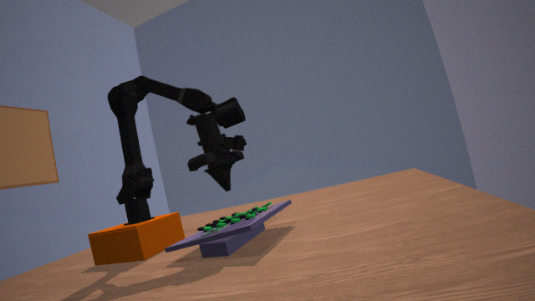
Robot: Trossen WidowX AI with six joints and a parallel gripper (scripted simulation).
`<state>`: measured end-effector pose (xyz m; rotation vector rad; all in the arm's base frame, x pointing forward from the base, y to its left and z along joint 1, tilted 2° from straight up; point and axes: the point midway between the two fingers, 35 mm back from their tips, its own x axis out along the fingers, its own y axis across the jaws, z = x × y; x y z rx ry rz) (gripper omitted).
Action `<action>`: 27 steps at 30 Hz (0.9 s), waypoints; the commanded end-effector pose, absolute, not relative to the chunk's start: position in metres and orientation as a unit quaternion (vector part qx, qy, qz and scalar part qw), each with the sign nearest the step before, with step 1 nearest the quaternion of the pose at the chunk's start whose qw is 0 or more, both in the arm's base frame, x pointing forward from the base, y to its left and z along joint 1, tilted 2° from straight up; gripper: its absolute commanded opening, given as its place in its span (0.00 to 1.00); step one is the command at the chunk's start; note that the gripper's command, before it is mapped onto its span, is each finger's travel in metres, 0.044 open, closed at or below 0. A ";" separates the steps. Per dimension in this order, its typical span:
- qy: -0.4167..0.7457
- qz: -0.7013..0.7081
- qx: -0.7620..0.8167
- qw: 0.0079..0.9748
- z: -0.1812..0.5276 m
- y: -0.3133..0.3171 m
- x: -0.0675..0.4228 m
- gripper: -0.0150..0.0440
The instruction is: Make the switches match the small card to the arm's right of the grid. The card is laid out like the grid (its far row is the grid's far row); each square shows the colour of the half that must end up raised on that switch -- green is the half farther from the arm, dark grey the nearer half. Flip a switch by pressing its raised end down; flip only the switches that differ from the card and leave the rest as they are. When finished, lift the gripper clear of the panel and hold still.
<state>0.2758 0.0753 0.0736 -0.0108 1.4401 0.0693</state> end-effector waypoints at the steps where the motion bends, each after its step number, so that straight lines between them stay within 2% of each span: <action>1: 0.654 0.026 -0.001 0.756 0.062 0.077 0.273 0.25; 4: 0.647 0.026 -0.001 0.762 0.038 0.078 0.275 0.25; 27: 0.647 0.026 -0.001 0.762 0.014 0.078 0.278 0.25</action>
